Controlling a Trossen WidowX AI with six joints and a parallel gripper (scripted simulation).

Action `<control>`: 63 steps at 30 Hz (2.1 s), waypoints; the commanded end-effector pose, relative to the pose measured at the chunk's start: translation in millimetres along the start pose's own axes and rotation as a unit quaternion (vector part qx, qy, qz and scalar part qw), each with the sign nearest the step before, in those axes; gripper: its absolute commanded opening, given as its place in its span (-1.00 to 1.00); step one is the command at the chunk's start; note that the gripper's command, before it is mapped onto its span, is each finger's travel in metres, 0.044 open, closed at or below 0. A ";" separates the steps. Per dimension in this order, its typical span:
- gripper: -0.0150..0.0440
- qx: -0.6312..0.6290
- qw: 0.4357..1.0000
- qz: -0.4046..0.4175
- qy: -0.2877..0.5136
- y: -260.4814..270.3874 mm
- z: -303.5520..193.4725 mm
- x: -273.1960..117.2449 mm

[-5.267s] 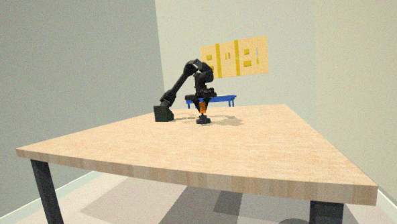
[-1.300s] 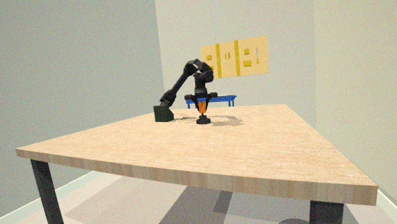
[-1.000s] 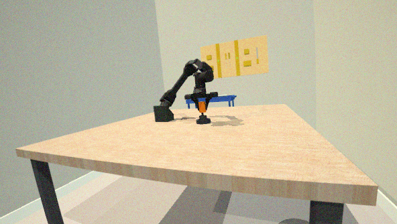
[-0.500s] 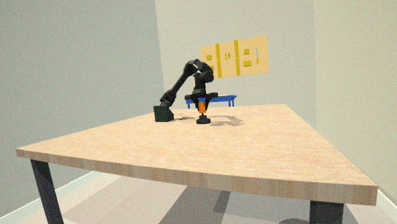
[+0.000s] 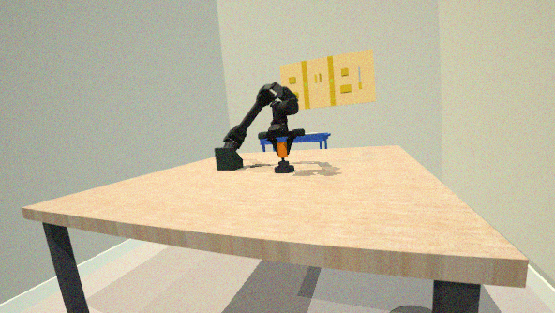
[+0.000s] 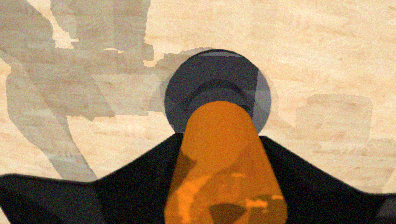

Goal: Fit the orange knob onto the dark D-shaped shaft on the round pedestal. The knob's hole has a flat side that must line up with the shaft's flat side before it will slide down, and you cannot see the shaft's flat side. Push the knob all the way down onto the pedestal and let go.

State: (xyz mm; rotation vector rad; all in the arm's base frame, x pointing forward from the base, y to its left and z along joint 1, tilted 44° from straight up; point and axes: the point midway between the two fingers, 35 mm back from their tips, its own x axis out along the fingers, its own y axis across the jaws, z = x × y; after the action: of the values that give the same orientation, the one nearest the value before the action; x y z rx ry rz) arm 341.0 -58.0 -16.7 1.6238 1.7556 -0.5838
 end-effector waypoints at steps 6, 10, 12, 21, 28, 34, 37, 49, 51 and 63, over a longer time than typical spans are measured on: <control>-0.49 0.099 0.995 0.002 -0.001 1.4 1.4 -2.1; -0.49 0.104 0.995 0.002 -0.001 1.1 1.1 -0.9; -0.49 0.104 0.995 0.002 -0.001 0.8 0.9 -0.3; -0.49 0.104 0.995 0.002 -0.001 0.4 0.5 1.7; -0.49 0.104 0.995 0.002 -0.001 0.6 0.4 2.2; -0.49 0.104 0.995 0.002 -0.001 1.3 0.3 -2.5; -0.49 0.117 0.993 0.002 -0.001 1.6 0.5 -3.0; -0.49 0.207 0.978 0.002 -0.001 0.8 0.9 -0.3; -0.49 0.207 0.978 0.002 -0.001 0.3 0.6 0.1; -0.49 0.207 0.978 0.002 -0.001 0.7 0.5 2.2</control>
State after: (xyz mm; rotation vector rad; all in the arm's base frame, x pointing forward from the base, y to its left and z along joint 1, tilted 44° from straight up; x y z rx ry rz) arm 341.1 -57.2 -18.2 1.8938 1.7088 -0.9984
